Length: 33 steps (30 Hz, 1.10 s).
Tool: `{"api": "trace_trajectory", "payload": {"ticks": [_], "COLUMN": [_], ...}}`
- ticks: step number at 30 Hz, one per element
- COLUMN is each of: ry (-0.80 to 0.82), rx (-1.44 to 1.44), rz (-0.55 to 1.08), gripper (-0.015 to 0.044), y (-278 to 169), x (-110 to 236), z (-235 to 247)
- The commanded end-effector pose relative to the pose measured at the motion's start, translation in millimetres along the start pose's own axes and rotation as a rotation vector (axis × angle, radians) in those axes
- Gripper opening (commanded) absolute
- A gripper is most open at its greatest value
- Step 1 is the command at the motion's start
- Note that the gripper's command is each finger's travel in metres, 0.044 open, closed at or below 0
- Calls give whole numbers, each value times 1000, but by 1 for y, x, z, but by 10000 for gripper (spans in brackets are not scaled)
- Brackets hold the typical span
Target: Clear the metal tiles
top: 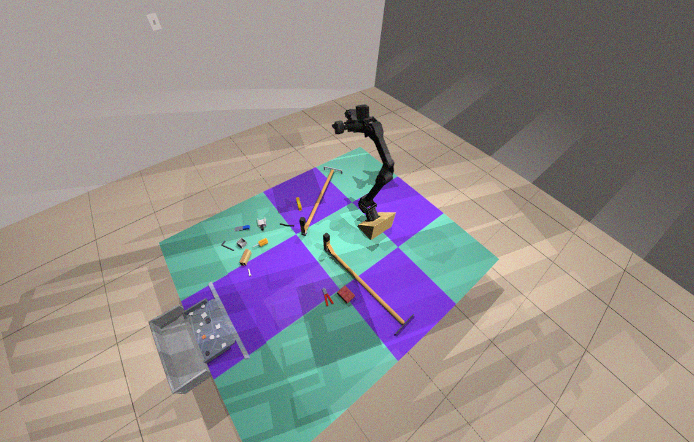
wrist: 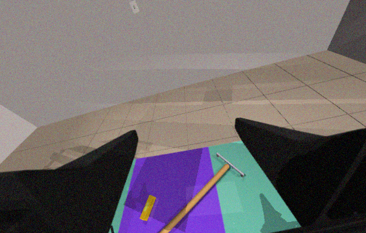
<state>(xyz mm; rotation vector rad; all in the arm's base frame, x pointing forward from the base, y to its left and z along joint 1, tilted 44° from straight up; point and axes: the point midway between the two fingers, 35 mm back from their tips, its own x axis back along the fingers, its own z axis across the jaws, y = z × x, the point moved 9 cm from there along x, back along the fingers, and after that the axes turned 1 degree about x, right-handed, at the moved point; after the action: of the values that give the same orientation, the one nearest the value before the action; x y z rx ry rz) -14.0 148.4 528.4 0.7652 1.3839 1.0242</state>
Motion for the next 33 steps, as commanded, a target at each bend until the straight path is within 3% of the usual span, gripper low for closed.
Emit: {"api": "trace_trajectory", "payload": {"ticks": [1, 33], "ry": [74, 607], "rx": [2, 178], "rz": [-79, -732], "gripper": [440, 440], "y": [10, 80], "x": [-4, 11], "z": [3, 25]}}
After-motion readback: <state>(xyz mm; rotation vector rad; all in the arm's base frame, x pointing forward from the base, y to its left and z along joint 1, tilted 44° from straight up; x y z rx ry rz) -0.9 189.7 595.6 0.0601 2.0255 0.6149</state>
